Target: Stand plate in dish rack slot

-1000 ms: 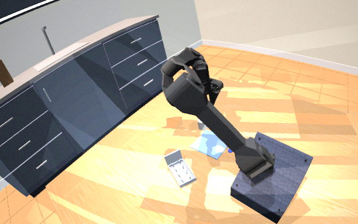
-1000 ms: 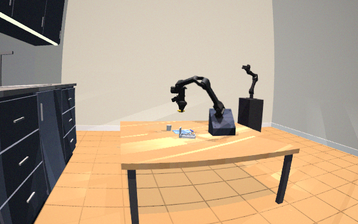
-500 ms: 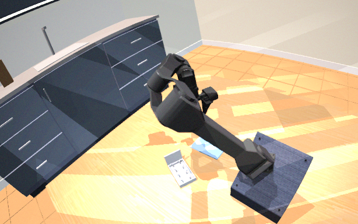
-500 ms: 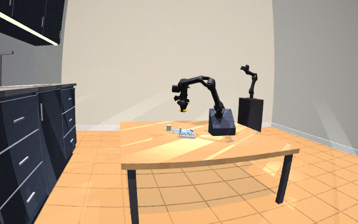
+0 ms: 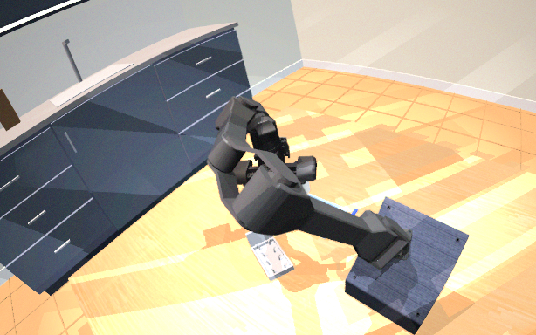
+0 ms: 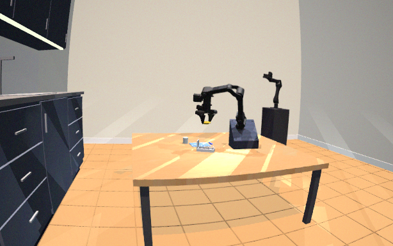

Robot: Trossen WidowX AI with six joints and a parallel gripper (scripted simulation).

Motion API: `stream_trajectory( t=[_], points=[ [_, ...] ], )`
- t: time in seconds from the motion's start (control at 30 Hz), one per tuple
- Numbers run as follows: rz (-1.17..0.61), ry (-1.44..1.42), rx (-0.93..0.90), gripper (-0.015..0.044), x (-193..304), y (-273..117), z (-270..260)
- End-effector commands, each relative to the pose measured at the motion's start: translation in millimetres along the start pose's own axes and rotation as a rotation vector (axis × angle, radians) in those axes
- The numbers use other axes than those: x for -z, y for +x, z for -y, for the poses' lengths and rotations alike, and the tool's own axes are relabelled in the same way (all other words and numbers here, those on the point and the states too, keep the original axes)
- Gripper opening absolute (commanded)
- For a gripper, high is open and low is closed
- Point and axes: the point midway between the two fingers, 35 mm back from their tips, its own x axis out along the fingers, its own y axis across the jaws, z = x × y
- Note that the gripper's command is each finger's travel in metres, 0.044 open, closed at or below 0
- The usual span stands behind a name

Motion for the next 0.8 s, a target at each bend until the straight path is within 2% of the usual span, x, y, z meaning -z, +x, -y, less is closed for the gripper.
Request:
stream_trajectory(
  t=[0.0,0.77],
  points=[
    [-0.009,0.131,-0.001,0.0,19.4,1.4,-1.0],
    [-0.032,0.915,0.005,0.0,122.0,10.0,9.2]
  ],
)
